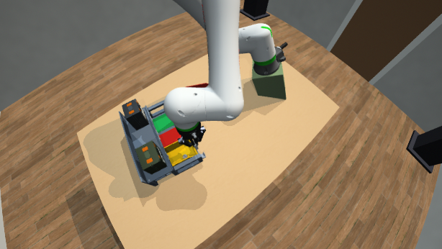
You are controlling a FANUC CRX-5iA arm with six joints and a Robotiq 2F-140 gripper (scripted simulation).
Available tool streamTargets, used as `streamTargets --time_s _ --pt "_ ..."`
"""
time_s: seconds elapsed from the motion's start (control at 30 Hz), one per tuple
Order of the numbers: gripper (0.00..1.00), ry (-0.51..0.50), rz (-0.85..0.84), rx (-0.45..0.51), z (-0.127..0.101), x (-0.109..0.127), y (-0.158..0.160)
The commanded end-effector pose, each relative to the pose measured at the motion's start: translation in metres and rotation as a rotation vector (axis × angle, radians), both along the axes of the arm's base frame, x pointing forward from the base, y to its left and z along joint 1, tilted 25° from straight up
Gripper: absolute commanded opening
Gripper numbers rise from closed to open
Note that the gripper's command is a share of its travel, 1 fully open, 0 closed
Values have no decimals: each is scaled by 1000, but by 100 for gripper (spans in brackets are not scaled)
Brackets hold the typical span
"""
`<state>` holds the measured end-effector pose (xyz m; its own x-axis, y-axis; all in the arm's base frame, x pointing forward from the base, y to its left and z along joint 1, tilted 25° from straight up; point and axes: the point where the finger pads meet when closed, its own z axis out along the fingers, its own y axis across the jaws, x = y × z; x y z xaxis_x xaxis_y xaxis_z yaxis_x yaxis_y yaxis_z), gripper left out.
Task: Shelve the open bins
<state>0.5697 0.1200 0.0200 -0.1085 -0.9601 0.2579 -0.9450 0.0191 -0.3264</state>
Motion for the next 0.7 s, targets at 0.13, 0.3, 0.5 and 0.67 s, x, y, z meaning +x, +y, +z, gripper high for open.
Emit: streamTargets --time_s 0.13,0.3,0.5,0.67 --pt "0 0 0 0 1 2 0" --pt "0 0 0 0 1 3 0" --pt "0 0 0 0 2 4 0" --pt "0 0 0 0 2 5 0"
